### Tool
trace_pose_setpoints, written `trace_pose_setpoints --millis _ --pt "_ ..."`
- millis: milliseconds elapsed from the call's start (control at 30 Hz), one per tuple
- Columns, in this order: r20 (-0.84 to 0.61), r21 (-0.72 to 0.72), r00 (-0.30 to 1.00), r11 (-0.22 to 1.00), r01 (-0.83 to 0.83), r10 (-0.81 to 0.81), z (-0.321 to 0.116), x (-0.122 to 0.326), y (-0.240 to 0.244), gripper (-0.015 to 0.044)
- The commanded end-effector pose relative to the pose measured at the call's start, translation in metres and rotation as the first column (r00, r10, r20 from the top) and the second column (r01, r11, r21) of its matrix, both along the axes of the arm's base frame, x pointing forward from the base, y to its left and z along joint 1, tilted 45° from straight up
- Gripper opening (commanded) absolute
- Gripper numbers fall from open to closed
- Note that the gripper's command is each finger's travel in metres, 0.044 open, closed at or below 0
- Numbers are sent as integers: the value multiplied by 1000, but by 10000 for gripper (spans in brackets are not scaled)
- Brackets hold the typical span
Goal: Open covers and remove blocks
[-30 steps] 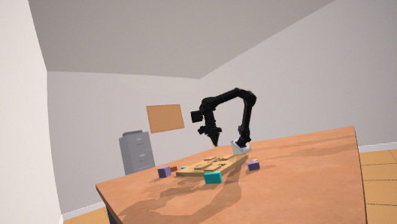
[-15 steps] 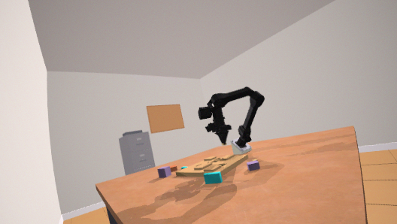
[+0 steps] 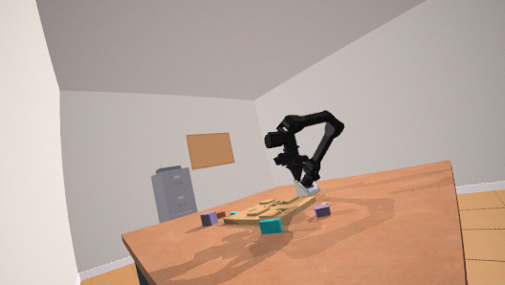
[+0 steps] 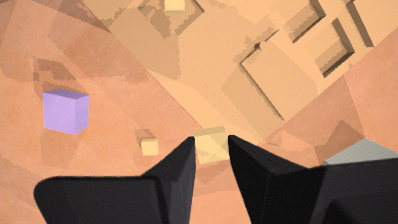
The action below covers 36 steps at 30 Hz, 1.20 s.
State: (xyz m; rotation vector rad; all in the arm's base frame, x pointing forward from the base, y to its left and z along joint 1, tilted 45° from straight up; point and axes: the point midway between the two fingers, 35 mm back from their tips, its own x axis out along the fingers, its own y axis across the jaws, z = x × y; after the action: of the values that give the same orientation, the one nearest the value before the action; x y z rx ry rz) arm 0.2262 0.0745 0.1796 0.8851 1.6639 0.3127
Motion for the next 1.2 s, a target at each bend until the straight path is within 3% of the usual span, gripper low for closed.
trace_pose_setpoints --millis 0,800,1167 --pt "-9 9 1000 1000 6 -6 8 -11 8 80" --pt "-24 46 1000 999 5 -4 50 -82 46 80" --pt "-23 35 1000 999 -1 2 41 -82 54 80"
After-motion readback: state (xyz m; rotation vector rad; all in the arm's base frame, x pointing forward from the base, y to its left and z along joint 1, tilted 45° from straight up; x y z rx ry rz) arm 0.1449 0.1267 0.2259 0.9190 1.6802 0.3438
